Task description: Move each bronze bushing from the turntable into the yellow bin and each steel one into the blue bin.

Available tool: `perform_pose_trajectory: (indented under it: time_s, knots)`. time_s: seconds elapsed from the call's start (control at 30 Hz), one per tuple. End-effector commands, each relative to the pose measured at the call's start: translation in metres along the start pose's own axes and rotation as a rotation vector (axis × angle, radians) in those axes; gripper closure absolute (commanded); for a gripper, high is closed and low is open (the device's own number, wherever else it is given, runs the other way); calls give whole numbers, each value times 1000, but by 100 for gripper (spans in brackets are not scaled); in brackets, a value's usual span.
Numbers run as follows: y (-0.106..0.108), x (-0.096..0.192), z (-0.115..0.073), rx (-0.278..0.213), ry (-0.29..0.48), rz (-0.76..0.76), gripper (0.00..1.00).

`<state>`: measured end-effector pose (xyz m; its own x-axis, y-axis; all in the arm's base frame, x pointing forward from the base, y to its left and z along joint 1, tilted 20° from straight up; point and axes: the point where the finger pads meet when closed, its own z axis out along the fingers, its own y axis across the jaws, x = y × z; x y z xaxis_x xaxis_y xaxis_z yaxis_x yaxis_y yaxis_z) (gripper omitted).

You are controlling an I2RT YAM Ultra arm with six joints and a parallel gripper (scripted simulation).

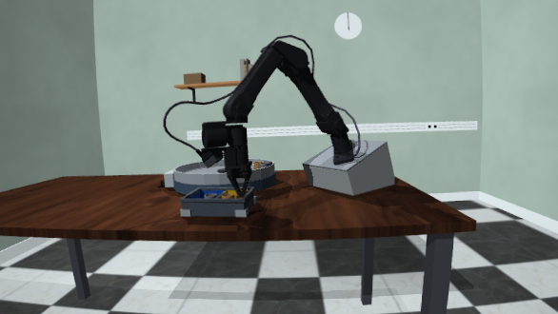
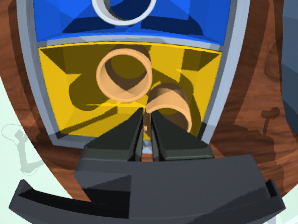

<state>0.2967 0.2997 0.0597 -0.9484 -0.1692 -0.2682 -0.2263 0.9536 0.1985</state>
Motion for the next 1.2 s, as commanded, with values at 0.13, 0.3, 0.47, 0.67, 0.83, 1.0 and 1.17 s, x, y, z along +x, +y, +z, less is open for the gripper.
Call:
perform_pose_trajectory:
  time_s: [0.13,0.3,0.47,0.67,0.83,1.0,1.17]
  knots:
    - [-1,-3,2,-3,-15,6,100]
    - [3,-9,-3,-14,-33,6,100]
    - [2,-8,-1,-12,-30,6,100]
    - [2,-8,-1,-12,-29,6,100]
    - [2,-8,-1,-12,-29,6,100]
    - [2,-8,-1,-12,-29,6,100]
    - [2,-8,-1,-12,-29,6,100]
